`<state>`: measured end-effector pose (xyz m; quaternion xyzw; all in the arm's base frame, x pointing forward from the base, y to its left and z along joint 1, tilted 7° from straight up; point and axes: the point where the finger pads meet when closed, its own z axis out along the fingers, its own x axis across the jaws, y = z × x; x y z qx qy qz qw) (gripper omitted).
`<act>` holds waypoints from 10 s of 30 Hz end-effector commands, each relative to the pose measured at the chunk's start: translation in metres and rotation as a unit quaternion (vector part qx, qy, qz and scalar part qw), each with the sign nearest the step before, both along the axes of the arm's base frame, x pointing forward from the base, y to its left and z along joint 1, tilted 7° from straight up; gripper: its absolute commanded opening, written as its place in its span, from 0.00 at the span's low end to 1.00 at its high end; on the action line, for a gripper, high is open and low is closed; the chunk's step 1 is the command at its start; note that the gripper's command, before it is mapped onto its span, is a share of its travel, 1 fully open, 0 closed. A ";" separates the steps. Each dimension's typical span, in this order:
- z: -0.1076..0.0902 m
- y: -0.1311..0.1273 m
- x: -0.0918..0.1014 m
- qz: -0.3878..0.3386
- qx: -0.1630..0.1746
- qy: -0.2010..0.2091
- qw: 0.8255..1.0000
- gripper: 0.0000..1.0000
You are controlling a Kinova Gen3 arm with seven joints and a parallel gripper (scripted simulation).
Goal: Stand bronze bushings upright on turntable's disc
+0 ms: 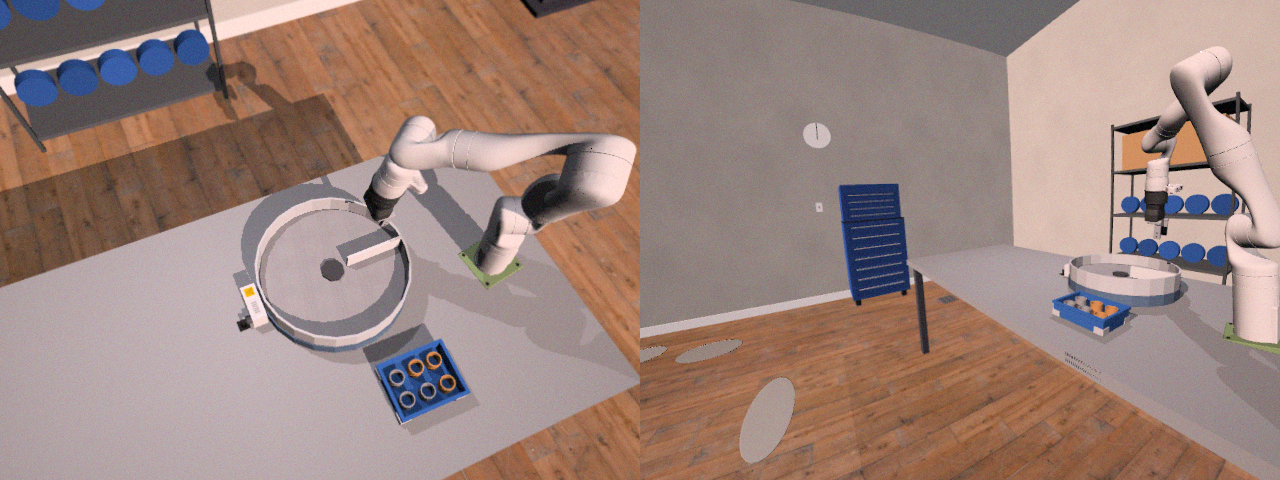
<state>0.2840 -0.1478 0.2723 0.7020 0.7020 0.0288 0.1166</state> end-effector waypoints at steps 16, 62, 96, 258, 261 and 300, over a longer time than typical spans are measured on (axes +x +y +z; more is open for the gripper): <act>0.001 0.022 0.003 0.005 0.026 0.010 1.000 1.00; -0.001 0.051 0.003 0.019 0.057 0.029 0.998 1.00; -0.002 0.064 0.002 0.025 0.072 0.038 0.996 1.00; -0.092 0.368 -0.005 0.026 0.073 0.039 0.996 0.36; -0.092 0.368 -0.005 0.026 0.073 0.040 0.996 0.36; -0.092 0.368 -0.008 0.025 0.073 0.040 0.996 0.36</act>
